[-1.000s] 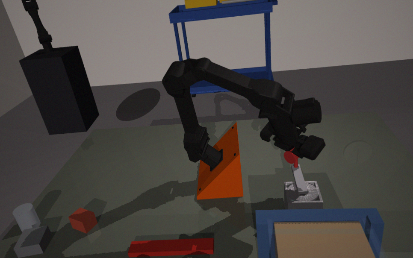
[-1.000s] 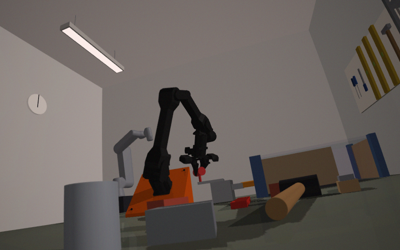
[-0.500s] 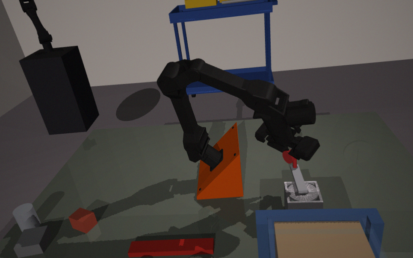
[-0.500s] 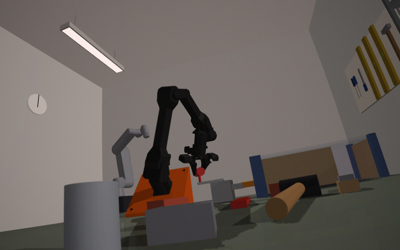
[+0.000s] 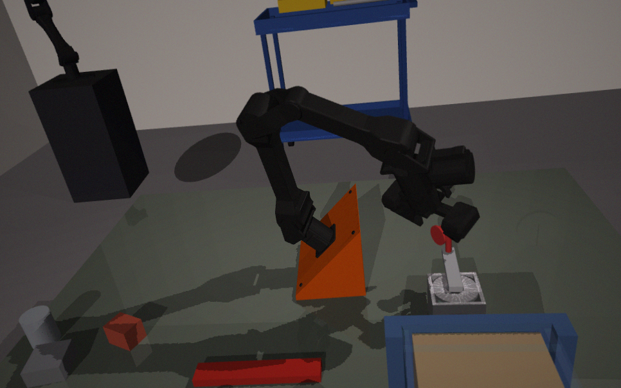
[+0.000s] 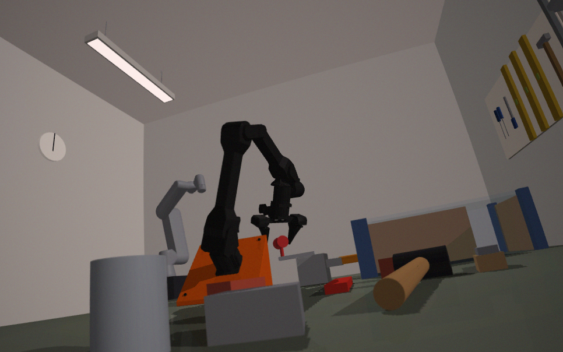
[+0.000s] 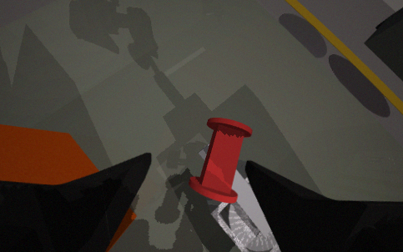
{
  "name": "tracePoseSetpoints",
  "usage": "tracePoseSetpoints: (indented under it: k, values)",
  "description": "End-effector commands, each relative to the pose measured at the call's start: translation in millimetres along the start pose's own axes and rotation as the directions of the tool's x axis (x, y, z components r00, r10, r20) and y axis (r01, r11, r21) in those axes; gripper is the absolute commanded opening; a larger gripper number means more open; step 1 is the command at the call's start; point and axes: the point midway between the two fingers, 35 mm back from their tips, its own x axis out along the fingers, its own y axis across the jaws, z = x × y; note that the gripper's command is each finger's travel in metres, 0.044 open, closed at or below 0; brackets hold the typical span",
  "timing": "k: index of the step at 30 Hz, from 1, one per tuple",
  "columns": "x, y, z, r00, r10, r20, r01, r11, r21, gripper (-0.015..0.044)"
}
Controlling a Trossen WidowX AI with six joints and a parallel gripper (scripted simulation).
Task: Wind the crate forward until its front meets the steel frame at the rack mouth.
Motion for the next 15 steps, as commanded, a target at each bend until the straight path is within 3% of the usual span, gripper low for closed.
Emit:
tracePoseSetpoints:
  k: [1,4,15]
  values:
    - [-28,-4,16,1.000,-0.015,0.011,0.015,1.000,-0.002,0.0440]
    - [-50,-2,26,1.000,-0.015,0.012,0.015,1.000,-0.002,0.0440]
    - [-53,0,27,1.000,-0.015,0.012,0.015,1.000,-0.002,0.0440]
